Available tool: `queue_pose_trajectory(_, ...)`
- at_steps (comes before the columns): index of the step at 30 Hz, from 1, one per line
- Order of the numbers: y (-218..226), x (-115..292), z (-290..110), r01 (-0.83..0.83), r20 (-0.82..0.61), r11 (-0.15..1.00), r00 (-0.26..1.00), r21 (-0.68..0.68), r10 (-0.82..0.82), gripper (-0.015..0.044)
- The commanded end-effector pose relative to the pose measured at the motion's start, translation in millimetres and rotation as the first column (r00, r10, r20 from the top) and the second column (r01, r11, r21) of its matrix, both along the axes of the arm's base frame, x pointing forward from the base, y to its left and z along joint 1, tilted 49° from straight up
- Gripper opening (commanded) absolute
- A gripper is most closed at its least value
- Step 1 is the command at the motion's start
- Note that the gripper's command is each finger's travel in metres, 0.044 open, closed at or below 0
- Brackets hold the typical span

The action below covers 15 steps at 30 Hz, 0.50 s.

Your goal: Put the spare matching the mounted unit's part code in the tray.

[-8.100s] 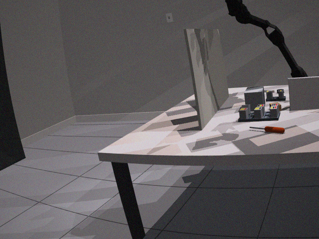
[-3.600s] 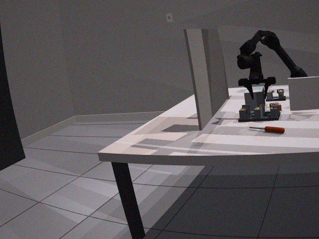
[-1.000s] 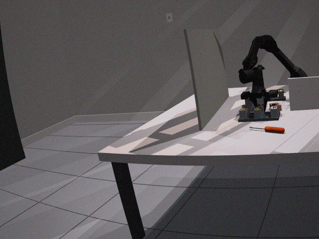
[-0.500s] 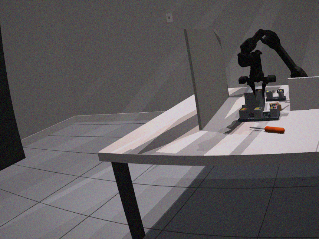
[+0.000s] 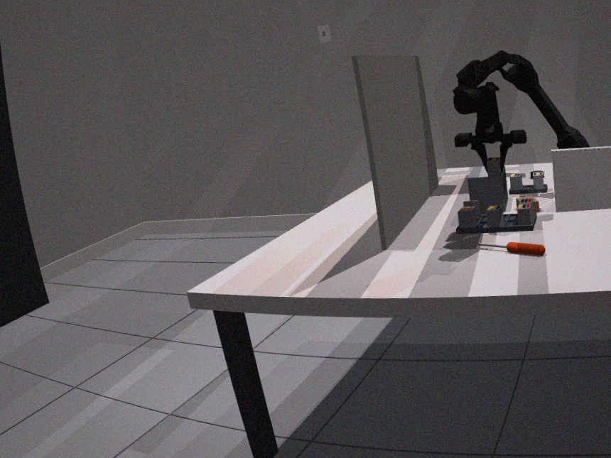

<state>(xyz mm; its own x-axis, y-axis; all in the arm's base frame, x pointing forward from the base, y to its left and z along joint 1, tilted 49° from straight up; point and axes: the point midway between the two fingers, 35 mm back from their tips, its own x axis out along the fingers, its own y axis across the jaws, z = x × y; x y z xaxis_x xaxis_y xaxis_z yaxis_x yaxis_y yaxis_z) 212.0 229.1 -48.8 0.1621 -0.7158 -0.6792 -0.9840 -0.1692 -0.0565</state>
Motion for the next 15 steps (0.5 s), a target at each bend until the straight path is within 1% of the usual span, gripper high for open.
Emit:
queue_pose_trajectory(1,-4,13,16,0.008,-0.004,1.0,1.0,0.012,-0.008,0.0)
queue_pose_trajectory(7,-22,46,53,0.0,-0.009,0.999,1.0,0.039,0.0,0.0)
queue_pose_trajectory(15,-54,80,97,-0.009,-0.025,0.997,1.0,0.079,0.011,0.0)
